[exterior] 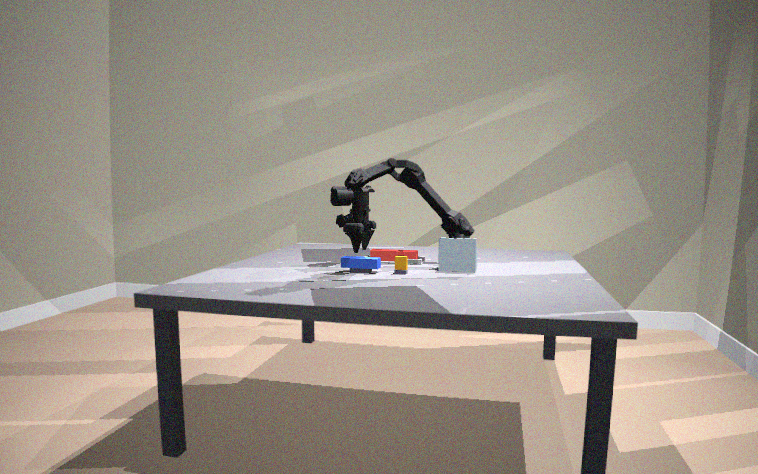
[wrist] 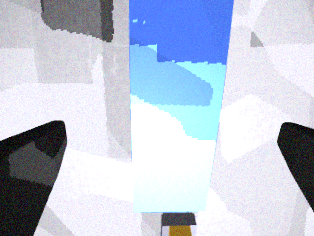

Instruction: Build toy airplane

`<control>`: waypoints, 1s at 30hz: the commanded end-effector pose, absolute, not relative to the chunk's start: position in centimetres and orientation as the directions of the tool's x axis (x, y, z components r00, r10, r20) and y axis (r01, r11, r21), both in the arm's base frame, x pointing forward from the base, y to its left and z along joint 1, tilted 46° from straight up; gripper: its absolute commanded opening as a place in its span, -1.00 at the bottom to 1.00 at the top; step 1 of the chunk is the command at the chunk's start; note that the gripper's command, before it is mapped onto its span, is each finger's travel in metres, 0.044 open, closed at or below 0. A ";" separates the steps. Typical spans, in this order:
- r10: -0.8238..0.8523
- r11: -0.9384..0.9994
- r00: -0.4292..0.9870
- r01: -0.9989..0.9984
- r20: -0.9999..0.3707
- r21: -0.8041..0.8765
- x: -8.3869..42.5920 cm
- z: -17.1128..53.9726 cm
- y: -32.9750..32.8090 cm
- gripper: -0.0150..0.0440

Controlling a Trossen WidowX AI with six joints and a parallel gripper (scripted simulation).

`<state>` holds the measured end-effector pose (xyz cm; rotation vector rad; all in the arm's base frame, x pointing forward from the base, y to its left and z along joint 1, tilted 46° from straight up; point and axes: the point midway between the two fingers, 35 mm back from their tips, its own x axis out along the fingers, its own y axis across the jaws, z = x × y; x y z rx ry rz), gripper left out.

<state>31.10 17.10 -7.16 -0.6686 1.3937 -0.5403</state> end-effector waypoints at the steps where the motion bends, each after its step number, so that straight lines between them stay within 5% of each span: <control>1: -0.707 0.698 0.109 -0.048 -0.699 -0.714 31.0 -7.5 16.5 1.00; 30: -0.708 0.697 0.110 -0.047 -0.698 -0.715 31.5 -10.5 13.4 1.00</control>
